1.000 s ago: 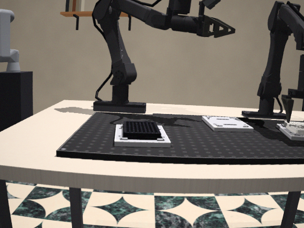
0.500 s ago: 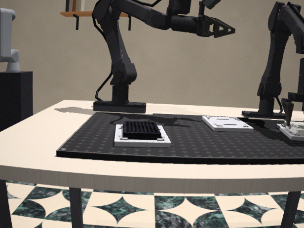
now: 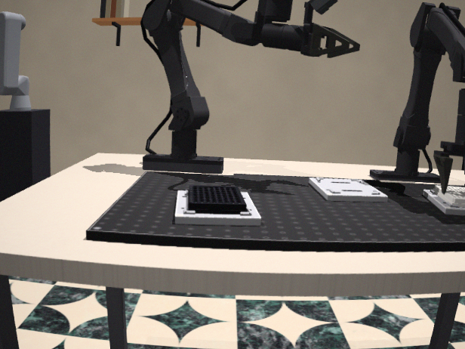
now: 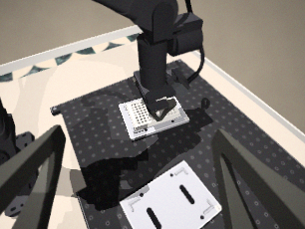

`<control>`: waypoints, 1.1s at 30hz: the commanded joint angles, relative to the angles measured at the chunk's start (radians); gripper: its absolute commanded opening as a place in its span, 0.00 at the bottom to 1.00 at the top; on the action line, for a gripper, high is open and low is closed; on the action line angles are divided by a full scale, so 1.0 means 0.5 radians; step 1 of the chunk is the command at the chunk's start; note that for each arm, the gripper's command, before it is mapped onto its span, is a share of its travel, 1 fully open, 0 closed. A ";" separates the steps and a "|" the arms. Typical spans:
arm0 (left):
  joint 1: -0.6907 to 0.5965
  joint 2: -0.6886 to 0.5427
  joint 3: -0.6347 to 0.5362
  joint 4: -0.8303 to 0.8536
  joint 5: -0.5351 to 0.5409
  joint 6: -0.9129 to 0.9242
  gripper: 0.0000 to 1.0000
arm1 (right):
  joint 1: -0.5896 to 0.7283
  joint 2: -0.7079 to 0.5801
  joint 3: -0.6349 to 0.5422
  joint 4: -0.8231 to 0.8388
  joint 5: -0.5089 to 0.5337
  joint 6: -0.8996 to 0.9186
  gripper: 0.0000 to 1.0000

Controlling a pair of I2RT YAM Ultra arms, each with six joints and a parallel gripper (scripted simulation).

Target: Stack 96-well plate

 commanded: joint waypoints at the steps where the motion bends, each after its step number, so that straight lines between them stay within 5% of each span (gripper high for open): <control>1: -0.019 0.022 0.002 0.003 -0.016 0.009 0.80 | 0.004 -0.026 0.005 -0.016 0.020 -0.005 1.00; 4: -0.019 0.022 0.002 0.003 -0.016 0.009 0.79 | 0.004 -0.026 0.005 -0.016 0.020 -0.005 1.00; 5: -0.019 0.022 0.002 0.003 -0.016 0.009 0.67 | 0.004 -0.026 0.005 -0.016 0.020 -0.005 1.00; 6: -0.019 0.022 0.002 0.003 -0.016 0.009 0.78 | 0.004 -0.026 0.005 -0.016 0.020 -0.005 1.00; 22: -0.019 -0.091 0.241 -0.313 -0.015 0.009 0.78 | 0.004 -0.026 0.005 -0.016 0.020 -0.005 1.00; 28: -0.019 -0.092 0.241 -0.315 -0.015 0.008 0.78 | -0.019 -0.125 0.036 -0.367 0.015 -0.019 1.00; 33: -0.019 -0.092 0.241 -0.316 -0.015 0.008 0.78 | -0.057 -0.490 0.084 -0.952 0.018 -0.012 1.00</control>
